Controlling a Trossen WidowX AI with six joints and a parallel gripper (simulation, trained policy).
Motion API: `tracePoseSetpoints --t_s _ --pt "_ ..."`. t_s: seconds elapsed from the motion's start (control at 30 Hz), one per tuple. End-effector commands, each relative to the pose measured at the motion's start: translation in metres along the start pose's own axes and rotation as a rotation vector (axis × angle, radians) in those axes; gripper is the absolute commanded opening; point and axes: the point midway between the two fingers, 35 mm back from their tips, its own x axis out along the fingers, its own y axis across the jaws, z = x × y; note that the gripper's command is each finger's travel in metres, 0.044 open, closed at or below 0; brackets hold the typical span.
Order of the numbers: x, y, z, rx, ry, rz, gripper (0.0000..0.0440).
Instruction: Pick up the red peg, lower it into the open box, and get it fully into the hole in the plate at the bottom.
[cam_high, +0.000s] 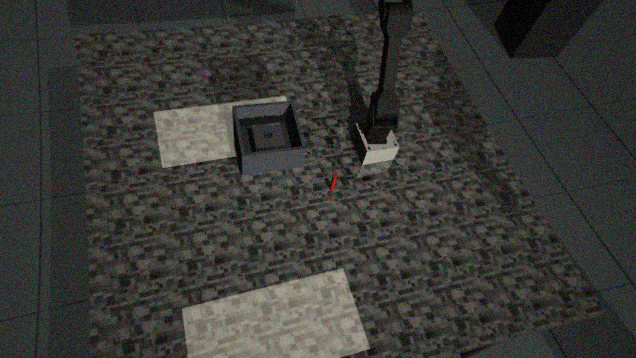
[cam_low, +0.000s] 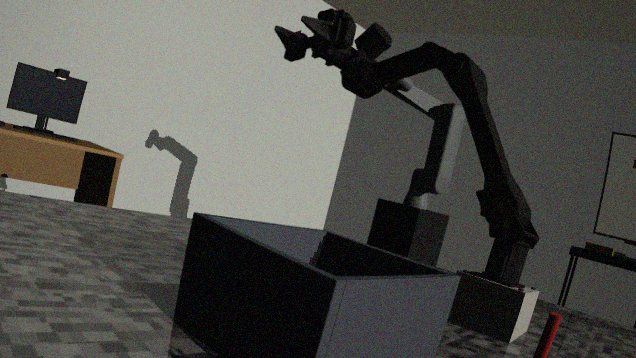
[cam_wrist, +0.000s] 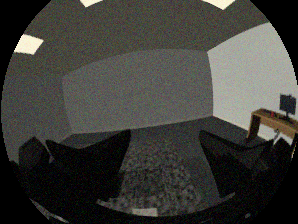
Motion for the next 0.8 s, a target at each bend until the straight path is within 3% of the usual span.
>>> tracePoseSetpoints --t_s 0.0,0.07,0.33,0.77 --pt "0.005 0.0 -0.002 -0.005 -0.002 0.009 0.0417" --pt "0.019 0.003 -0.007 -0.003 -0.008 0.03 0.044" --pt "0.114 0.017 -0.01 0.165 -0.114 0.06 0.044" --pt "0.253 0.071 -0.051 0.577 -0.078 -0.067 0.044"
